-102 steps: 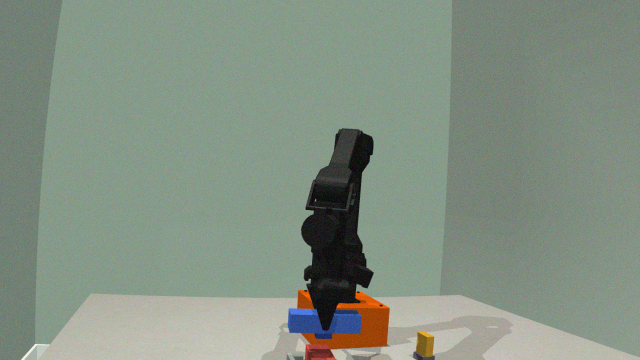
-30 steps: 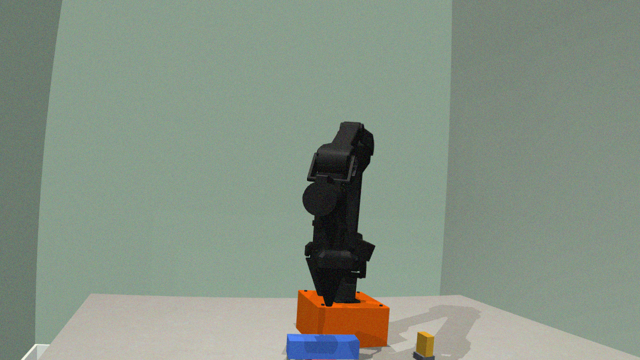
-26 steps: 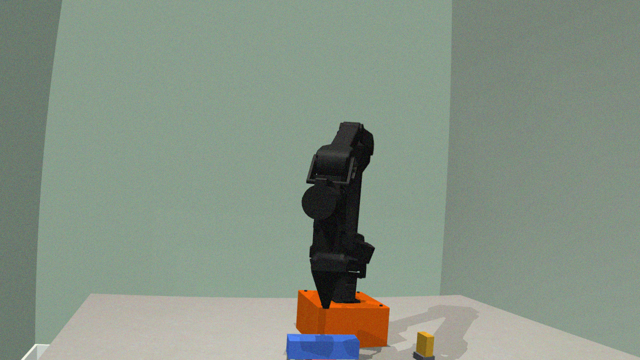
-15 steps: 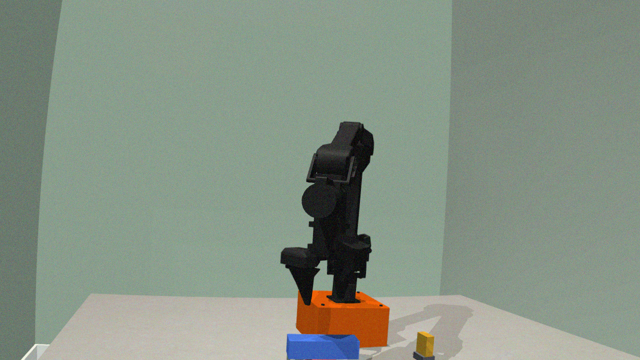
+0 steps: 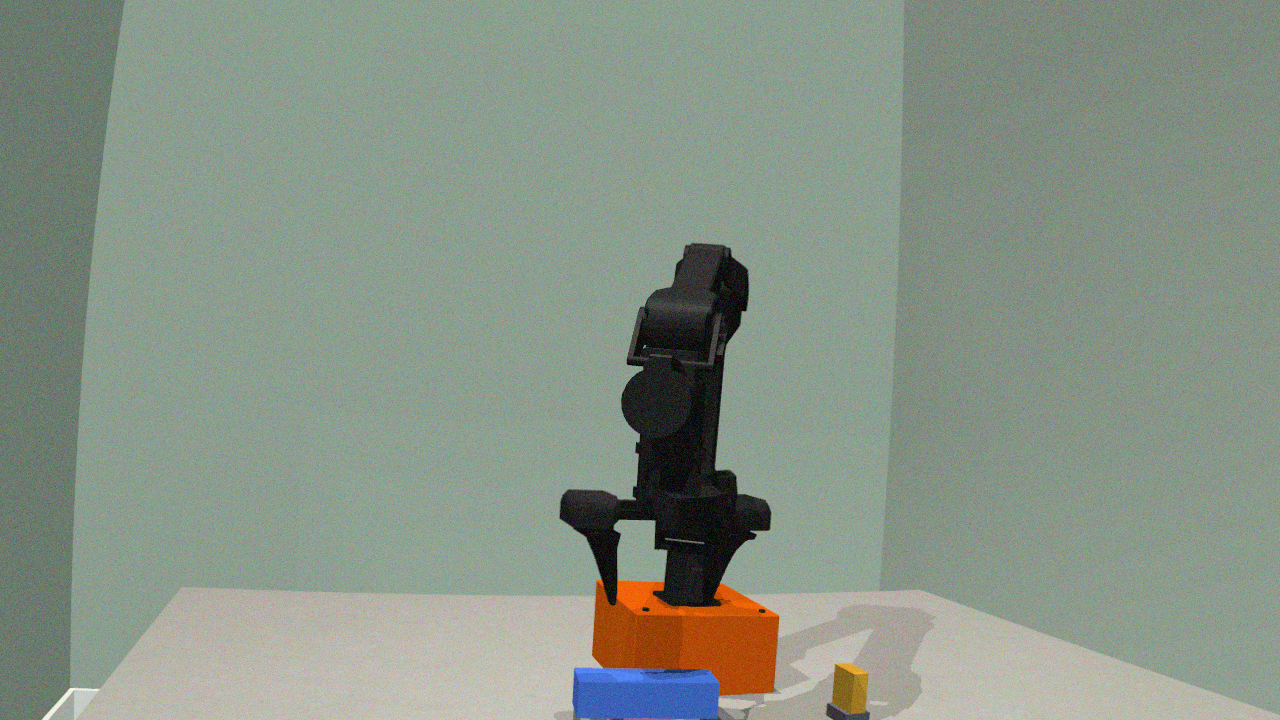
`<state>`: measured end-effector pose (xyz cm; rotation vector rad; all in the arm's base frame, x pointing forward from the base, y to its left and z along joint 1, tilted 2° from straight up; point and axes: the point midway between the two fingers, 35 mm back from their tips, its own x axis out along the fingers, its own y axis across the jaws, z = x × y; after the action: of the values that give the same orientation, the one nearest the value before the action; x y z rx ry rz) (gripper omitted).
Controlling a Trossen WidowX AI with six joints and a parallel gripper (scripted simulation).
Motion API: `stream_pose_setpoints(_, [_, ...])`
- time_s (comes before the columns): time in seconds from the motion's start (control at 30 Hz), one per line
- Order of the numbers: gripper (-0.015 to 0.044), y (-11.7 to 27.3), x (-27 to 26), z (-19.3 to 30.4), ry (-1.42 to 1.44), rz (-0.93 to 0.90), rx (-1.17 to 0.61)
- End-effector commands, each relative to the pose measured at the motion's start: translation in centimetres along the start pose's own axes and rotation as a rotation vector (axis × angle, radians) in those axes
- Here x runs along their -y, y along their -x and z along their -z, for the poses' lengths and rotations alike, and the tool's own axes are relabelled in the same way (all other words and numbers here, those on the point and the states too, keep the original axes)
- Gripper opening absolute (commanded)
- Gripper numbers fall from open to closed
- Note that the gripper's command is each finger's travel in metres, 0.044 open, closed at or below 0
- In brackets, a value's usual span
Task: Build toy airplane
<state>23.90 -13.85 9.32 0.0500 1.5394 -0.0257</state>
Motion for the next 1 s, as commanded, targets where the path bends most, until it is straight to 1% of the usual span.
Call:
stream_pose_setpoints(0.0, [0.044,0.1,-3.5,-0.8,0.012,-0.003,0.001])
stream_pose_setpoints(0.13, [0.044,0.0,-8.8,-1.1,0.012,-0.006,0.001])
stream_pose_setpoints(0.3, [0.044,0.2,-15.0,0.0,0.007,-0.021,0.009])
stream_pose_setpoints(0.6, [0.044,-0.1,-24.0,5.2,0.01,-0.027,-0.002])
stream_pose_setpoints(0.67, [0.044,-0.2,-25.0,6.2,0.011,-0.026,-0.003])
stream_pose_setpoints(0.77, [0.044,-0.4,-25.2,6.3,0.011,-0.025,-0.003])
stream_pose_setpoints(0.8, [0.044,-1.1,-25.2,6.3,0.011,-0.026,-0.003])
stream_pose_setpoints(0.9, [0.044,-5.0,-25.3,6.3,0.011,-0.025,-0.004])
stream_pose_setpoints(0.97, [0.044,-5.9,-25.3,6.4,0.011,-0.025,-0.004])
